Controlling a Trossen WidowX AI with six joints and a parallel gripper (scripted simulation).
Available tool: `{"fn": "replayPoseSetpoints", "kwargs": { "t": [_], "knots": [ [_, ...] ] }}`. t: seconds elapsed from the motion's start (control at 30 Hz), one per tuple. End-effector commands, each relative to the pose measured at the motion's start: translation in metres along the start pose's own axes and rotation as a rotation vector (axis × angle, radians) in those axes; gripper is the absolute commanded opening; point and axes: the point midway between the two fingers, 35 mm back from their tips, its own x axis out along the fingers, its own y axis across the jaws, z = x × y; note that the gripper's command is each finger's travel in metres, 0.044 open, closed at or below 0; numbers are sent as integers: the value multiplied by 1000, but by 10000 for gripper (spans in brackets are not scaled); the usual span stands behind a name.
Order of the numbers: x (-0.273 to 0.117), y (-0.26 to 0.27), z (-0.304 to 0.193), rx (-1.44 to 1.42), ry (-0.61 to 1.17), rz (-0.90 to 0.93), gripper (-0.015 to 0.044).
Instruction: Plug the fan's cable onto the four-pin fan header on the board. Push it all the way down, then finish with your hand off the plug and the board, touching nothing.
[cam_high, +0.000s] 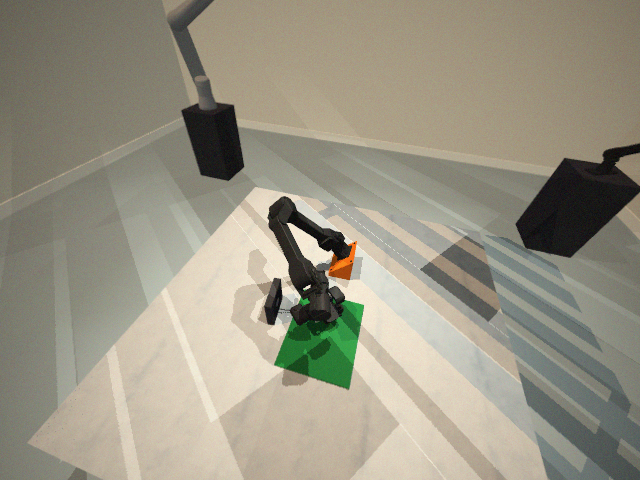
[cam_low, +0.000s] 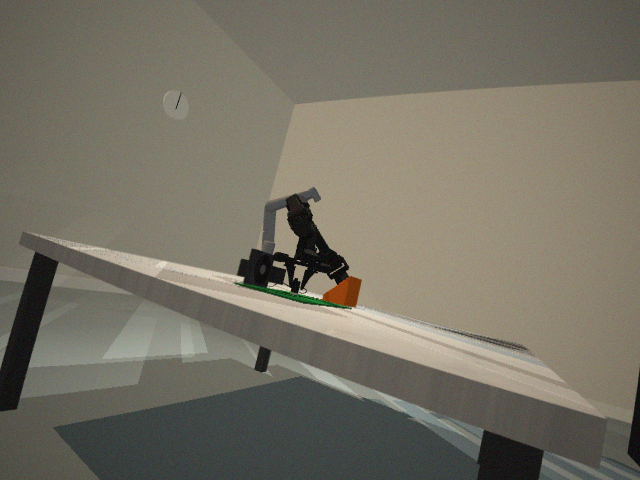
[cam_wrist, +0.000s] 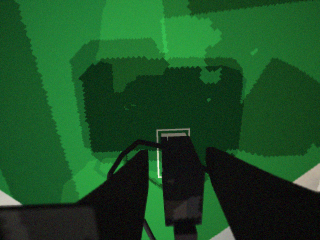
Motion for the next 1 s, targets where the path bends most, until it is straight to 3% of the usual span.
{"fn": "replayPoseSetpoints", "kwargs": {
  "t": [0.0,0.1,0.23,0.43,0.8,0.97],
  "knots": [
    [0,0,0,1,0,0,260],
    [-3,0,0,1,0,0,260],
    [-52,0,1,-4,3,2,260],
    [-55,0,2,-4,4,2,260],
    [-57,-7,113,0,-1,1,260],
    [-56,-7,120,0,-2,1,260]
  ]
}}
